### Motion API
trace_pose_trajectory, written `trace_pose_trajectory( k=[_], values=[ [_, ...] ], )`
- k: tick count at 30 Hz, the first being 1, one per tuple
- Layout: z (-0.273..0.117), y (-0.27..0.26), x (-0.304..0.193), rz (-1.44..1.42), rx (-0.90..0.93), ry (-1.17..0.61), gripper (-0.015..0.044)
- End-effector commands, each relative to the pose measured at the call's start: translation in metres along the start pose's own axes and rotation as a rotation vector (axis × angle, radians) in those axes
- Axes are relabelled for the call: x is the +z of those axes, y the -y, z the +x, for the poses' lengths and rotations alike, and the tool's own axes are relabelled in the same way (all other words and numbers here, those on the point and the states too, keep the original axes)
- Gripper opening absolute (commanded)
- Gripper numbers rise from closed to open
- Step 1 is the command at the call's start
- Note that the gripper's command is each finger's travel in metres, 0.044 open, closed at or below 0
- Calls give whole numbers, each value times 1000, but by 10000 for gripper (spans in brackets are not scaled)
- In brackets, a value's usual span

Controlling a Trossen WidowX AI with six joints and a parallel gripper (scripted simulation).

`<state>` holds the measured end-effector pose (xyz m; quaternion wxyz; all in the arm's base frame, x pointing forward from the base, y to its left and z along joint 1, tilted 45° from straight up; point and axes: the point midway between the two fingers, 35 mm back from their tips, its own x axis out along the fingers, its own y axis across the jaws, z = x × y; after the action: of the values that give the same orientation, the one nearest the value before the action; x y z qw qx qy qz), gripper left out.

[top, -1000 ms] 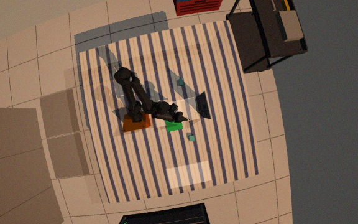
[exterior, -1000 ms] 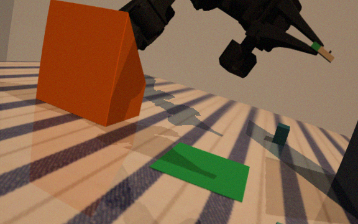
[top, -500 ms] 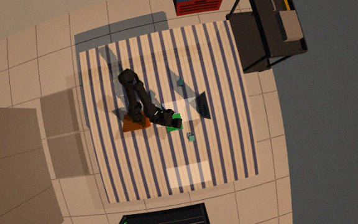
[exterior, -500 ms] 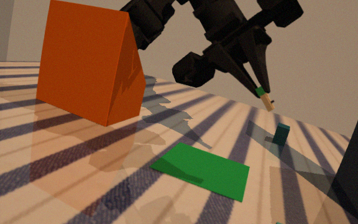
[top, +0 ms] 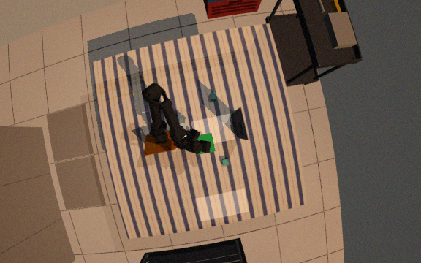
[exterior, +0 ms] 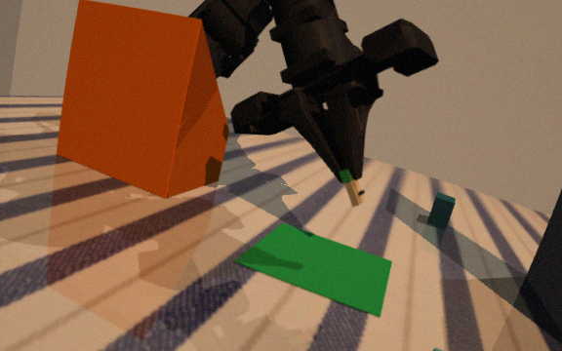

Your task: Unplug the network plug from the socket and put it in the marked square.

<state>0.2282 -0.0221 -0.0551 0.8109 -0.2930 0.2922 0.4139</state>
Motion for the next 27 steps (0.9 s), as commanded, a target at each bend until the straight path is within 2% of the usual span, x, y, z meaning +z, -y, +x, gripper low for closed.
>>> trace_pose_trajectory(
  k=[1,27],
  values=[
    [2,1,0,-7,3,8,0],
    [25,-12,-1,-7,5,5,0]
  ],
)
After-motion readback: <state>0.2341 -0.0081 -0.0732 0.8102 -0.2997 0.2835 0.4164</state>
